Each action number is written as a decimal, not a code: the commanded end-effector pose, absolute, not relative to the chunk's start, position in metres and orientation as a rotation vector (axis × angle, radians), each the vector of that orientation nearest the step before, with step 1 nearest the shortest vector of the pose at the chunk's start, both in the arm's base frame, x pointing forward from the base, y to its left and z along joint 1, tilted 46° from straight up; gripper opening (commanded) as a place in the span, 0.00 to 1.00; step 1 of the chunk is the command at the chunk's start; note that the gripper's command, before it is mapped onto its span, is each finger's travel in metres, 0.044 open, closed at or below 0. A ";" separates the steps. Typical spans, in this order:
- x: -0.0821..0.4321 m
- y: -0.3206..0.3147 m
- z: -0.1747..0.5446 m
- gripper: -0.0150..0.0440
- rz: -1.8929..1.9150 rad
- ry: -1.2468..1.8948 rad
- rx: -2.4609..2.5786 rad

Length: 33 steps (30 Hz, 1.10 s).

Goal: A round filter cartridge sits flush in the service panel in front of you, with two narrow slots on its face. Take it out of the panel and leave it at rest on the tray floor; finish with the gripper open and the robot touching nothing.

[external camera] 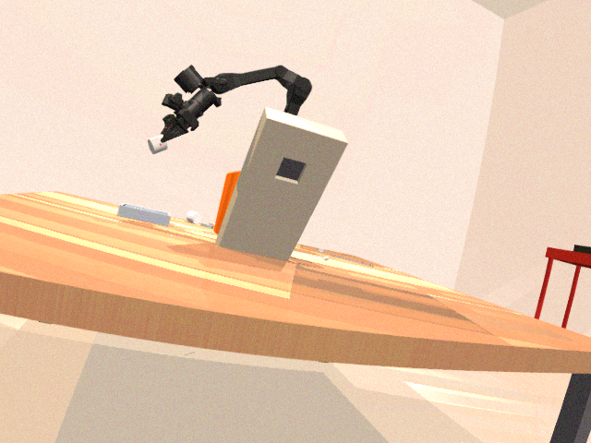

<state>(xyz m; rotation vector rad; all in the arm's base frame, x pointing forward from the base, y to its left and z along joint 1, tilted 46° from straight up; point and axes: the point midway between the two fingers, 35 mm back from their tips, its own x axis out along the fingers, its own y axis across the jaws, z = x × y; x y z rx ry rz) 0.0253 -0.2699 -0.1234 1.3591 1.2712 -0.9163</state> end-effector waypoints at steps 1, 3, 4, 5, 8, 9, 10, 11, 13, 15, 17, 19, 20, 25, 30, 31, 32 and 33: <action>0.003 -0.254 -0.141 0.25 -0.998 1.290 1.399; -0.010 -0.245 -0.151 0.25 -1.049 1.297 1.419; -0.016 -0.241 -0.156 0.25 -1.074 1.300 1.429; -0.022 -0.236 -0.160 0.25 -1.100 1.304 1.439; -0.040 -0.220 -0.173 0.25 -1.175 1.315 1.470; -0.045 -0.214 -0.176 0.25 -1.200 1.319 1.480; -0.051 -0.209 -0.180 0.25 -1.226 1.322 1.489; -0.056 -0.203 -0.183 0.25 -1.251 1.326 1.498; -0.066 -0.192 -0.189 0.25 -1.302 1.333 1.517; -0.074 -0.181 -0.194 0.25 -1.348 1.340 1.534; -0.077 -0.176 -0.196 0.25 -1.365 1.343 1.540; -0.077 -0.176 -0.196 0.25 -1.365 1.343 1.540; -0.077 -0.175 -0.198 0.25 -1.365 1.343 1.540; -0.077 -0.163 -0.212 0.25 -1.365 1.343 1.540; -0.076 -0.150 -0.226 0.25 -1.365 1.343 1.540; -0.075 -0.148 -0.229 0.25 -1.365 1.344 1.540; -0.075 -0.145 -0.231 0.25 -1.365 1.344 1.540; -0.075 -0.142 -0.234 0.25 -1.365 1.344 1.541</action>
